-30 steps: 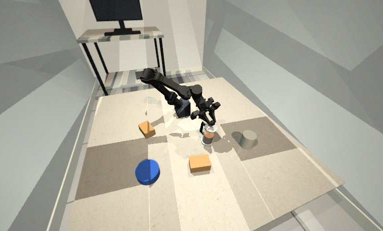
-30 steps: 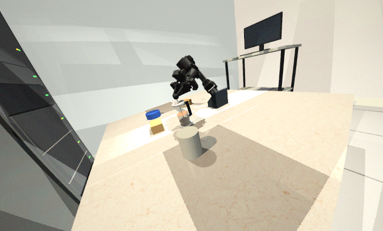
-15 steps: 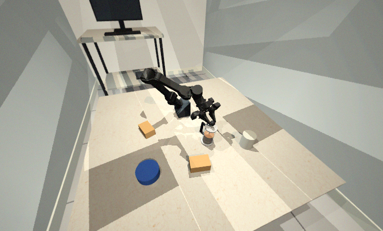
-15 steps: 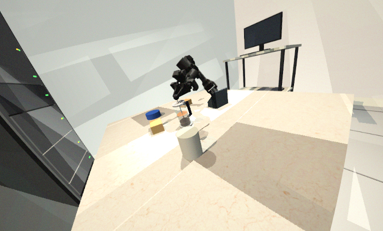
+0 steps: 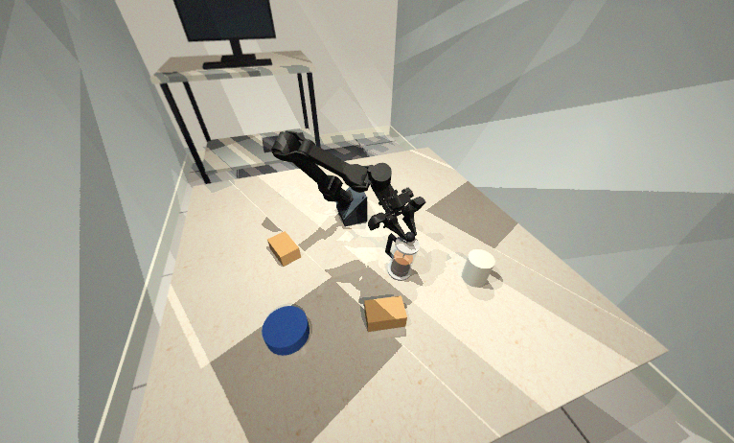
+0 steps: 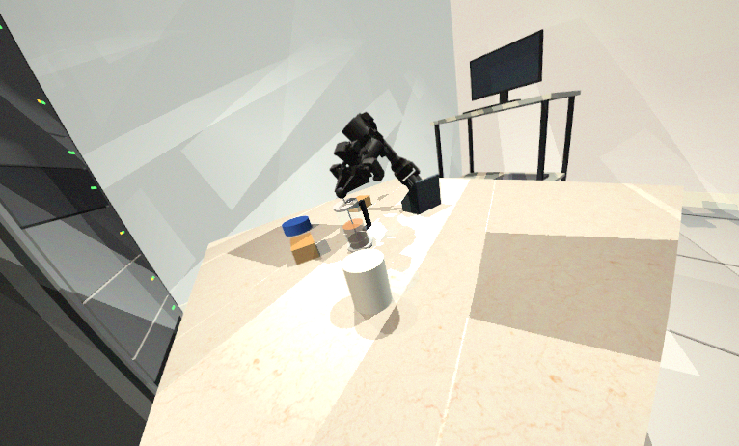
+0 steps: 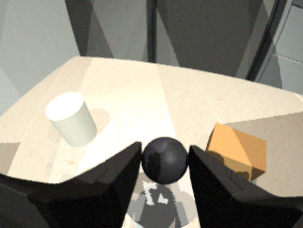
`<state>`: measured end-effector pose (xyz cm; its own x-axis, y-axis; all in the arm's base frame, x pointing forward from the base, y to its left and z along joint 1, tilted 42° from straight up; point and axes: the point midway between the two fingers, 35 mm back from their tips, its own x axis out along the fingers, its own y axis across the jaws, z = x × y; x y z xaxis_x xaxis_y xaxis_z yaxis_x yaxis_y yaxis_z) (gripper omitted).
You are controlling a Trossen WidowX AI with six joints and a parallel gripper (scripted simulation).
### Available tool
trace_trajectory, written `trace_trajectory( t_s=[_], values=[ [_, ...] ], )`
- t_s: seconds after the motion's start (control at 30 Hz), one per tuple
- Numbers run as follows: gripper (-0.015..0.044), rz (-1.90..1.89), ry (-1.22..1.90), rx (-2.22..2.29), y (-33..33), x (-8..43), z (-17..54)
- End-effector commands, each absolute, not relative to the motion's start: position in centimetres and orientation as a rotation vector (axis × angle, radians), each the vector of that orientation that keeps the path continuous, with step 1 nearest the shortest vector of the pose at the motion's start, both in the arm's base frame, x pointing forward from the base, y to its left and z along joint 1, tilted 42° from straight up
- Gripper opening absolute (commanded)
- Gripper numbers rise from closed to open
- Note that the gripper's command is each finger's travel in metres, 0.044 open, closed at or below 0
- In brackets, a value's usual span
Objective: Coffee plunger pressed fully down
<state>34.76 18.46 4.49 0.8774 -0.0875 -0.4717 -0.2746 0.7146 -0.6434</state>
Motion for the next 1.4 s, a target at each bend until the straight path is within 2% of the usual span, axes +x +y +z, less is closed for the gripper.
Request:
trace_trajectory(
  t_s=[0.0,0.6,1.0,1.2,1.37],
  values=[
    [0.0126,0.097,0.518,-0.788,18.0,34.8,4.0],
    [0.0126,0.108,0.503,-0.777,18.5,34.8,4.4],
    [0.0440,0.108,0.503,-0.777,18.5,34.8,4.4],
    [0.0440,0.108,0.508,-0.777,19.4,34.4,5.4],
    [0.0440,0.101,0.521,-0.785,22.3,32.5,10.0]
  ],
)
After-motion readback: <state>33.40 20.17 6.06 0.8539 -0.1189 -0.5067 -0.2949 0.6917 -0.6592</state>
